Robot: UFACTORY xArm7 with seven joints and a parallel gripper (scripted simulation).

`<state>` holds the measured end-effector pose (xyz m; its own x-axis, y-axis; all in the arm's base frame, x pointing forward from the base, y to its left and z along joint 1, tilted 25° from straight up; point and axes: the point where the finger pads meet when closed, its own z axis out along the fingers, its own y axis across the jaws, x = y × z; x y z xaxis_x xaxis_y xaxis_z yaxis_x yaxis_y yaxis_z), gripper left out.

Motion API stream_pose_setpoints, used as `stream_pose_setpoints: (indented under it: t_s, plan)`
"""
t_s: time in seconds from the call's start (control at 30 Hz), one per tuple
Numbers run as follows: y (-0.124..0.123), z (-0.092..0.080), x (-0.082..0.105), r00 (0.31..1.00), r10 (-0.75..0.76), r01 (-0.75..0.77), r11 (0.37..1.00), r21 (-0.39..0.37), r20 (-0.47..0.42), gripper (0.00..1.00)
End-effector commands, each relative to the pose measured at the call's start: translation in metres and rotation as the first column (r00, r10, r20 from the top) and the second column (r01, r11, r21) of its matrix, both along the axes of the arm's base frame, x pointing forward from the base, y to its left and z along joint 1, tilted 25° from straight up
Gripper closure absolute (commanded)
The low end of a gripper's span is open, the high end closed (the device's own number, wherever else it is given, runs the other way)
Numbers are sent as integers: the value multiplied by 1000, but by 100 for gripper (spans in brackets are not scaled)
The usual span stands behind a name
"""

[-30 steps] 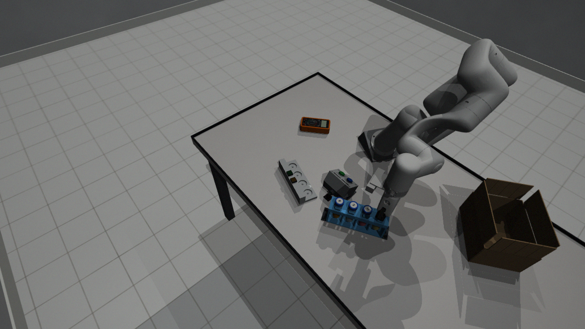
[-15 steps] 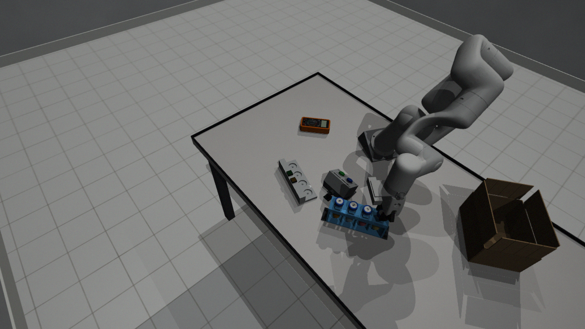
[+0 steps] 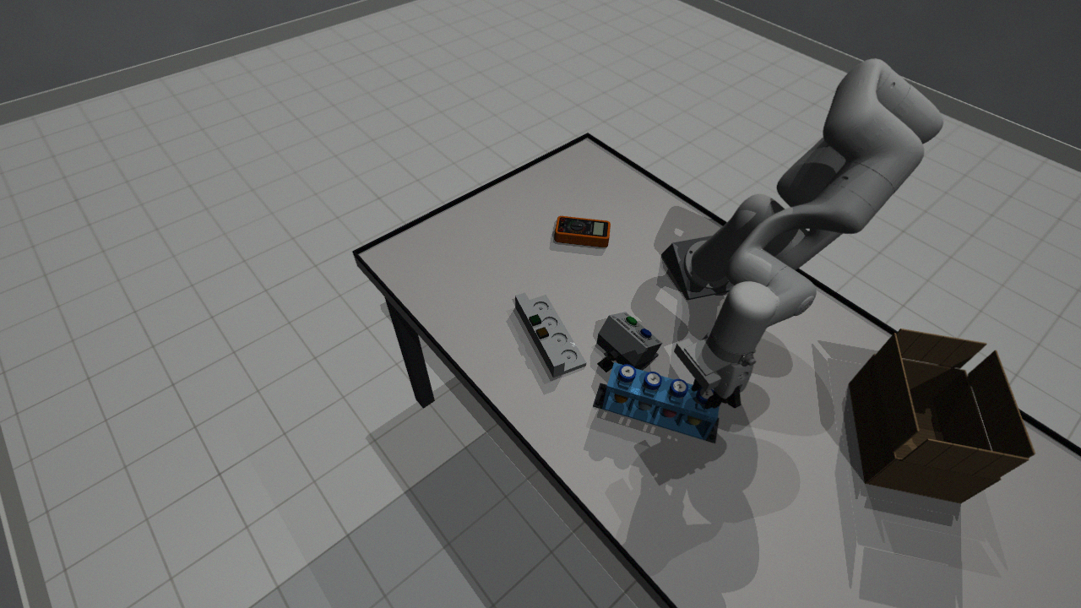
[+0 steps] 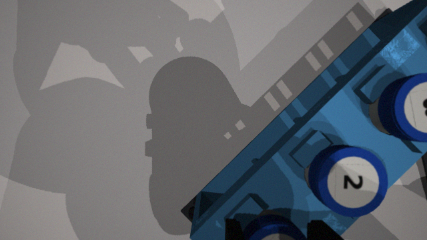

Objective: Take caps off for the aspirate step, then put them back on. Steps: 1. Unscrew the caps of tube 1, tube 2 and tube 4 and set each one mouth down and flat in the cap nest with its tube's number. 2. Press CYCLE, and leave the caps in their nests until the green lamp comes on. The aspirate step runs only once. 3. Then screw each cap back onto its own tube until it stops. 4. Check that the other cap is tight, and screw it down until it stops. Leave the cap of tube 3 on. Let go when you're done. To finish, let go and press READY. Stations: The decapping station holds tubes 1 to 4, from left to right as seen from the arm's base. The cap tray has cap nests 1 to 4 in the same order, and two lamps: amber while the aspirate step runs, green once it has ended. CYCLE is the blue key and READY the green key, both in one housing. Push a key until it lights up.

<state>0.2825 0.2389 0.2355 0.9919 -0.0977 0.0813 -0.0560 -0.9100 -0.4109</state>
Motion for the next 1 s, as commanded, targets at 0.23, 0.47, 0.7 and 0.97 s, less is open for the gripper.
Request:
stream_pose_setpoints:
  t_s: [0.23,0.47,0.7,0.97]
  plan:
    - [0,2,1,1000,4,-4,1000,4,5,54]
    - [0,2,1,956,-268,272,962,22,-123,54]
    - [0,2,1,761,-580,604,797,-8,-289,54]
    - [0,2,1,450,-786,841,533,-96,-423,54]
